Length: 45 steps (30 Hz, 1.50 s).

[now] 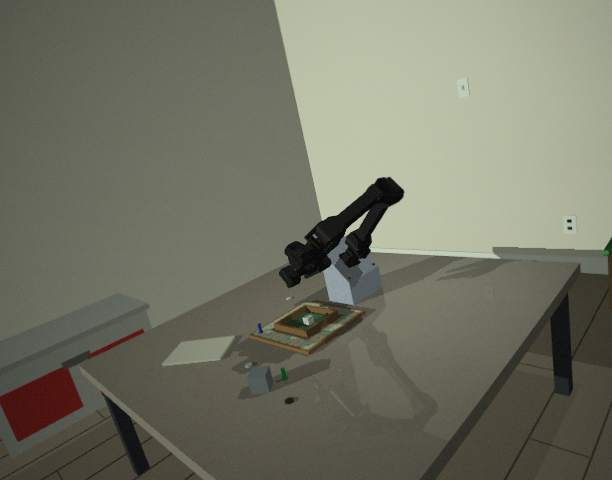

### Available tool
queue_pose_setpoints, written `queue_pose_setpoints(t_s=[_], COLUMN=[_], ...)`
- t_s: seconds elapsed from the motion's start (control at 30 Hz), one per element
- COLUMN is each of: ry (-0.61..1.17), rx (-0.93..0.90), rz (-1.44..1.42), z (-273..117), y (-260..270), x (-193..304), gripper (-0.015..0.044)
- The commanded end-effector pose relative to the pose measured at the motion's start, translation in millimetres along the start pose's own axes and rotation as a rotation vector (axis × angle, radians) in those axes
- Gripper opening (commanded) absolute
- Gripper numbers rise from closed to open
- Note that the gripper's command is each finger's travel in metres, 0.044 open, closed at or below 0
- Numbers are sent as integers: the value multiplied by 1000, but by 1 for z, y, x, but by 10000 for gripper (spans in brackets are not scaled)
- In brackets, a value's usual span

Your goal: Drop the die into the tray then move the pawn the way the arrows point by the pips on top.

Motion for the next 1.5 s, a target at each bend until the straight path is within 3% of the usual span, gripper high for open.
queue_pose_setpoints(t_s=[0.0, 0.13, 0.23, 0.3, 0.5, 0.57, 0.63, 0.87, 1.27, 1.47], ry=[61, 463, 773, 843, 843, 755, 762, 796, 748, 739], rx=[34, 135, 99, 76, 76, 111, 85, -197, -510, -539], rz=[-16, -44, -16, -3, -3, -11, -71, -681, -1285, -1337], z=[4, 44, 67, 71, 71, 67, 70, 108, 165, 172], y=[0, 2, 2, 3, 3, 2, 9, 73, 123, 124], x=[-6, -19, -33, -36, -36, -32, -34, -55, -75, -78], gripper=[440, 440, 440, 440, 440, 440, 387, 204, 200, 200])
Point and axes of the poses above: the point midway between the two fingers, 35 mm back from their tips, its own z axis out along the fingers, its own y axis across the jaws, x = y × z, the point moved 7 cm from there along -z, back along the fingers, and after that the axes turned 5 degrees about z, right-handed, at the moved point
